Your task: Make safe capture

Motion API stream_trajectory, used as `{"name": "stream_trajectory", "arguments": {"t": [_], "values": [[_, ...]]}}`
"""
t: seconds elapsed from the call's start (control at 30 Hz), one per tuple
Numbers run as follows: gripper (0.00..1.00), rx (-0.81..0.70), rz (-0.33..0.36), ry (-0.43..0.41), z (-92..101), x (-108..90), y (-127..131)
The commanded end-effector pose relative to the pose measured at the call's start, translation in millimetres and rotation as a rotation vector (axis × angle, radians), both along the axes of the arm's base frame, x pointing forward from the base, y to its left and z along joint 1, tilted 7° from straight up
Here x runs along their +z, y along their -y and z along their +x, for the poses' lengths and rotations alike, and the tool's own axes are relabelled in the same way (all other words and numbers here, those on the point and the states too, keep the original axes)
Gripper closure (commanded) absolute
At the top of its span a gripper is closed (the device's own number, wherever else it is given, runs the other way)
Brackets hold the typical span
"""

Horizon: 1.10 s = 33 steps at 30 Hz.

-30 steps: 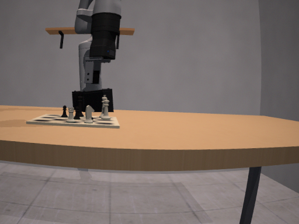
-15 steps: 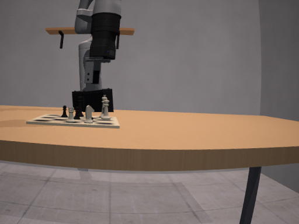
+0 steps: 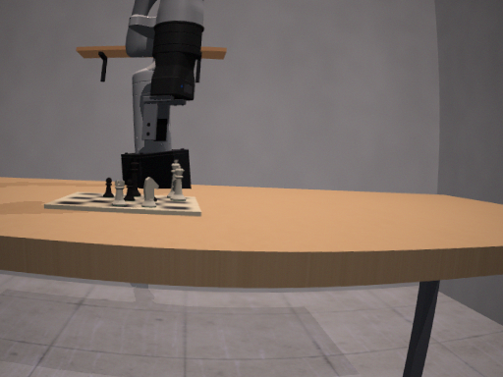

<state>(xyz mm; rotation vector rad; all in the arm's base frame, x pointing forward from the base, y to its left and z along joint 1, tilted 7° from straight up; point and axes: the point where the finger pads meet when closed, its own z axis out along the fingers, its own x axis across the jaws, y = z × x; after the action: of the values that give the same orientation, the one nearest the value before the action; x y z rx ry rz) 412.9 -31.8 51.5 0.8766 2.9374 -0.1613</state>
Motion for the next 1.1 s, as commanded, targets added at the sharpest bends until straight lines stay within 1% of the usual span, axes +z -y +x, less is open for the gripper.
{"name": "stream_trajectory", "arguments": {"t": [0.0, 0.53, 1.07], "values": [[0.32, 0.000, 0.000, 0.002, 0.5, 0.6, -0.2], [0.32, 0.000, -0.001, 0.001, 0.7, -5.0, 0.7], [0.32, 0.000, -0.001, 0.001, 1.3, -25.1, 3.9]]}}
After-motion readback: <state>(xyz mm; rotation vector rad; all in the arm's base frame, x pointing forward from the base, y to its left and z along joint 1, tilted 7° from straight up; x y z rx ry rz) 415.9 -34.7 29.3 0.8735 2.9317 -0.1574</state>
